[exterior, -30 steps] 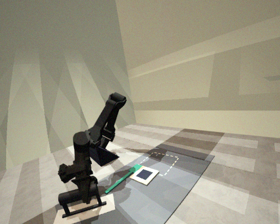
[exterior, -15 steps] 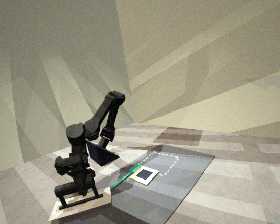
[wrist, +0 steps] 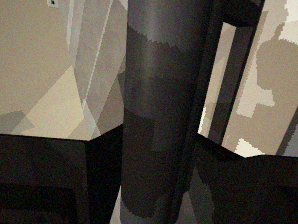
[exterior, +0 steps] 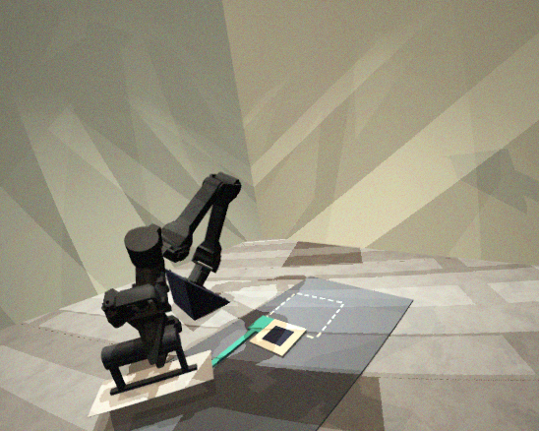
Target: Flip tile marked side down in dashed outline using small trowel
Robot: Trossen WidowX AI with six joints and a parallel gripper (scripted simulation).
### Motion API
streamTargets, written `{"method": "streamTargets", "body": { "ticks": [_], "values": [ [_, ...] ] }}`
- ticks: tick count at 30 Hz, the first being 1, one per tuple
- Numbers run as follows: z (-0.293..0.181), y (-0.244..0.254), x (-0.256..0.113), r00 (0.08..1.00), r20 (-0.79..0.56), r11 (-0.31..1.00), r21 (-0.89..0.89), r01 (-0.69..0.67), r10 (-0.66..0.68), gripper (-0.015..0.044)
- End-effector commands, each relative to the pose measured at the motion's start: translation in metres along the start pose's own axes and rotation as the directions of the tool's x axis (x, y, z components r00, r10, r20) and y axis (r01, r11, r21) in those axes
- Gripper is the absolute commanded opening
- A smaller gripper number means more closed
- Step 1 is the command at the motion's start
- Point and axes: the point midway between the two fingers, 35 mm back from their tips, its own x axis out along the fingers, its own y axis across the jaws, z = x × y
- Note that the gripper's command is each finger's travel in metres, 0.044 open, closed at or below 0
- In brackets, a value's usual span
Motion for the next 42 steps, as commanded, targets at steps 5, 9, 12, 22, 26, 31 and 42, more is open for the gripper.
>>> {"method": "streamTargets", "body": {
  "ticks": [5,9,12,22,26,31,42],
  "values": [
    [-0.001,0.007,-0.003,1.0,-0.003,1.0,-0.017,-0.018,0.018,0.0],
    [-0.001,0.007,-0.003,1.0,-0.003,1.0,-0.017,-0.018,0.018,0.0],
    [-0.001,0.007,-0.003,1.0,-0.003,1.0,-0.017,-0.018,0.018,0.0],
    [-0.061,0.002,0.0,0.982,-0.187,0.971,-0.234,-0.051,0.007,0.0],
    [-0.088,-0.003,-0.001,0.962,-0.271,0.941,-0.329,-0.081,-0.012,0.0],
    [-0.117,-0.011,-0.003,0.932,-0.36,0.897,-0.425,-0.123,-0.043,0.0],
    [-0.119,-0.011,-0.003,0.931,-0.363,0.895,-0.428,-0.124,-0.044,0.0]
  ]
}}
